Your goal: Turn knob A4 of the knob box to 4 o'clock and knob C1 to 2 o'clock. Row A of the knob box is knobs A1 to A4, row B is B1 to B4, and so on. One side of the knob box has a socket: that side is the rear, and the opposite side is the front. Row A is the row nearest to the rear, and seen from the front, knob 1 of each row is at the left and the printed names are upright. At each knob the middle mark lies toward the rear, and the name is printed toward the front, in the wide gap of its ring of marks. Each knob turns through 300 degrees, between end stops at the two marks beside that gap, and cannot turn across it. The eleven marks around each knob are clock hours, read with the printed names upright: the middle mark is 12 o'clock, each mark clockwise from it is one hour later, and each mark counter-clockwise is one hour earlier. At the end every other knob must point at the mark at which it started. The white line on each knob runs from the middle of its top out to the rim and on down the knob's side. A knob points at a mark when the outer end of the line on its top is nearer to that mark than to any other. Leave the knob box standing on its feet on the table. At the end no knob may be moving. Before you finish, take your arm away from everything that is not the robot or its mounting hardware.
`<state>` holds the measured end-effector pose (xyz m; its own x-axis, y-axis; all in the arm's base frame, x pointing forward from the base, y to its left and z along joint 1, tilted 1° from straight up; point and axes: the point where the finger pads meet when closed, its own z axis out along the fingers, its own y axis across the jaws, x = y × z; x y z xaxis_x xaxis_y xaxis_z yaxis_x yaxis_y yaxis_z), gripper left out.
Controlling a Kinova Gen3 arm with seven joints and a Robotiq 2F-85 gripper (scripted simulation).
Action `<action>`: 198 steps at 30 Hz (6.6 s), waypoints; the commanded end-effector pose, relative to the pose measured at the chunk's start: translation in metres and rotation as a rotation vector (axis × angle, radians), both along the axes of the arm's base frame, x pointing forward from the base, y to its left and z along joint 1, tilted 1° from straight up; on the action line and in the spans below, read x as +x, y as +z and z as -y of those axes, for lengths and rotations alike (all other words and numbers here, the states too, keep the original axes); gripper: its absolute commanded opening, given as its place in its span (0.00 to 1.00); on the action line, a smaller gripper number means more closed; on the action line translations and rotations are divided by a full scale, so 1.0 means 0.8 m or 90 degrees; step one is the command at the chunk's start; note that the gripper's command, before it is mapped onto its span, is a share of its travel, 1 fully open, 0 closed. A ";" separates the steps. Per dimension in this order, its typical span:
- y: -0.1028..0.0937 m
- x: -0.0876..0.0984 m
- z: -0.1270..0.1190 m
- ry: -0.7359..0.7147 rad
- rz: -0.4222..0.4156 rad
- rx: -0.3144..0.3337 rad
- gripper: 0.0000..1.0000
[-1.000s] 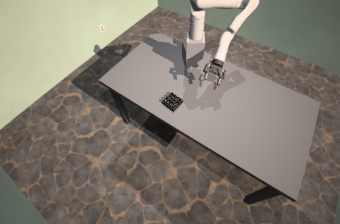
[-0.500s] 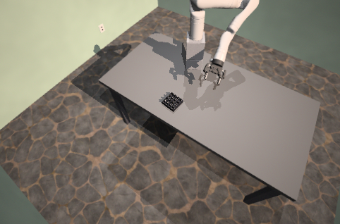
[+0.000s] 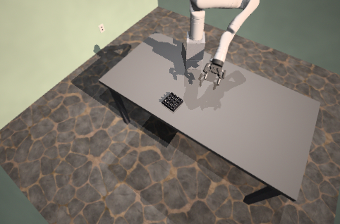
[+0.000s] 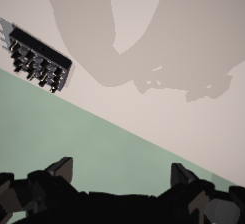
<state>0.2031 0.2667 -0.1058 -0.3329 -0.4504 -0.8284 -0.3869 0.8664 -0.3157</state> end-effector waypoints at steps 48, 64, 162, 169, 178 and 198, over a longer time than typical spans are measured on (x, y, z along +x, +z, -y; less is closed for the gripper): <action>-0.096 -0.054 0.096 -0.292 -0.296 -0.201 1.00; -0.081 -0.073 0.055 -0.377 -0.538 -0.230 1.00; 0.158 0.187 0.063 -0.327 -0.789 -0.037 1.00; 0.173 0.201 0.076 -0.325 -0.788 -0.028 1.00; 0.187 0.215 0.089 -0.323 -0.785 -0.020 1.00; 0.232 0.251 0.136 -0.320 -0.773 0.003 1.00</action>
<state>0.3966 0.1642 0.0722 -0.9893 -0.0716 0.1275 -0.0723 0.9974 -0.0009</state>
